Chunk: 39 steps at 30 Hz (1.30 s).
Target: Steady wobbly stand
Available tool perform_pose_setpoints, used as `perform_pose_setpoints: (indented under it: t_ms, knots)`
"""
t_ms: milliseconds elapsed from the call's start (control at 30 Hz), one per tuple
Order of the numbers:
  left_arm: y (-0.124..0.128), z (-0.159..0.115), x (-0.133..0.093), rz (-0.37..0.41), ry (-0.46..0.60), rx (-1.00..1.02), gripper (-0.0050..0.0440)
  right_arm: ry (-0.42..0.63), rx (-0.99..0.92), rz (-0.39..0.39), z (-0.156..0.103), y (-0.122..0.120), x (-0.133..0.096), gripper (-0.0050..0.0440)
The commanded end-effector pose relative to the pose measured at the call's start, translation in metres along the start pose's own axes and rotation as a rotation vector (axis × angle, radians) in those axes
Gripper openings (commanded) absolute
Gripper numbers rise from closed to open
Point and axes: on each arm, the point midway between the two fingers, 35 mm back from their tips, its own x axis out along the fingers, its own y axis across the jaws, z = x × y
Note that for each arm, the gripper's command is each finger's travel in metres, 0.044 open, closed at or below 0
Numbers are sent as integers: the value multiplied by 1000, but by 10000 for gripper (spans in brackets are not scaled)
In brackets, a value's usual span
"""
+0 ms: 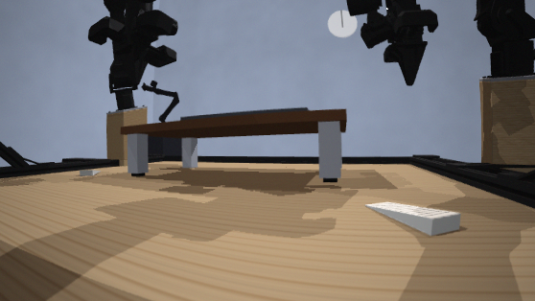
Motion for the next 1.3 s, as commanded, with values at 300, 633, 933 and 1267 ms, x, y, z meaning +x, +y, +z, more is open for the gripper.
perform_pose_setpoints:
  t_ms: [300,633,933,1267]
  knots:
    - [17,-25,16,54,112,-49,0,0,0,0,0,0,0,0]
    - [19,-31,67,54,112,-49,0,0,0,0,0,0,0,0]
    - [19,-31,67,54,112,-49,0,0,0,0,0,0,0,0]
    - [19,-31,67,54,112,-49,0,0,0,0,0,0,0,0]
